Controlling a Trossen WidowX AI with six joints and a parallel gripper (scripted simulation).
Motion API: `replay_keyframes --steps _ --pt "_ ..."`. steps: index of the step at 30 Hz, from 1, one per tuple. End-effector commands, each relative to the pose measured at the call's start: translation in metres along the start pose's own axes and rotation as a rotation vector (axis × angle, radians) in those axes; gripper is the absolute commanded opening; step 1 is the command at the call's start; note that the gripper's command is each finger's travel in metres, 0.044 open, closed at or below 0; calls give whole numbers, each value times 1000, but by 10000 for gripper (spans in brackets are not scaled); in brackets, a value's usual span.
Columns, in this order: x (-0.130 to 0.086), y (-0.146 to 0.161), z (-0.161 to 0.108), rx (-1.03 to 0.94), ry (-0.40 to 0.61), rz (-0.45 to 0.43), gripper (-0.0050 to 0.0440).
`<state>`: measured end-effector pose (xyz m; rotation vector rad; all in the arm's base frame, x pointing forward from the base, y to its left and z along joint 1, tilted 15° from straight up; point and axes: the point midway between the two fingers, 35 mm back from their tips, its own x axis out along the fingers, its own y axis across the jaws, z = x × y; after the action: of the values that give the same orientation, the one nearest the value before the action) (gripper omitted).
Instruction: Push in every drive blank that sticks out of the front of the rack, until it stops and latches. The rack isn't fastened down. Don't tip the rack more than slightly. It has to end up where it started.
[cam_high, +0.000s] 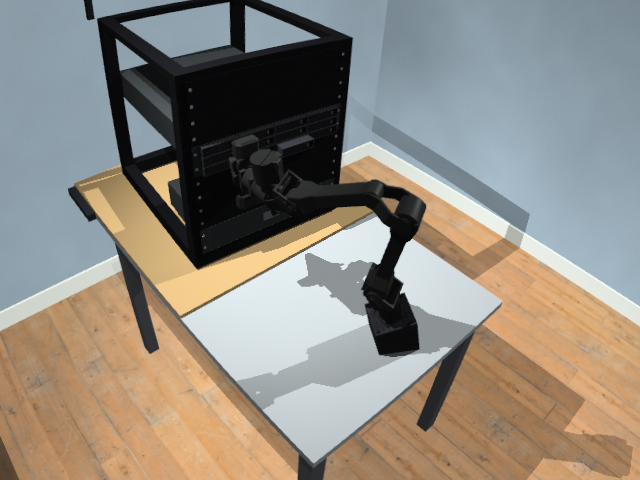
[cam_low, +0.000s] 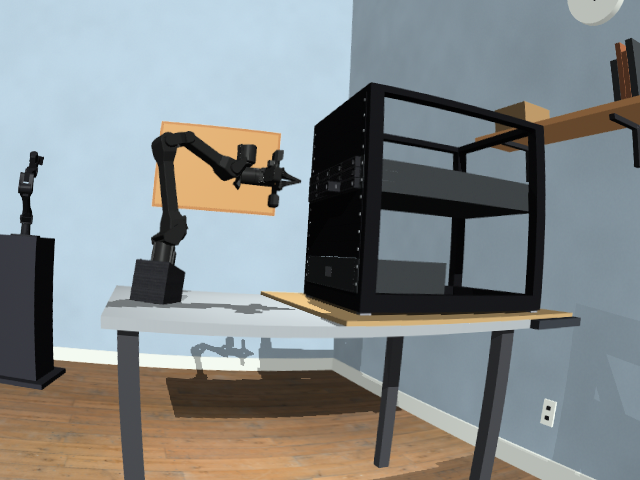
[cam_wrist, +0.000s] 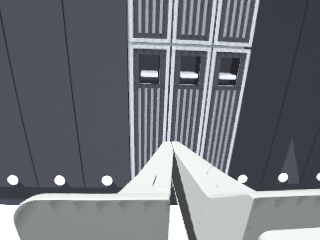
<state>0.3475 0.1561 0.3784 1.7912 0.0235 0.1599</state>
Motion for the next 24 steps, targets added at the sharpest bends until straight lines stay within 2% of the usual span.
replay_keyframes --steps 1,13,24 --pt "-3 11 1 6 3 23 -50" --pt "-3 11 9 -76 -2 22 -50" --pt "-5 9 32 -307 -18 17 -50"
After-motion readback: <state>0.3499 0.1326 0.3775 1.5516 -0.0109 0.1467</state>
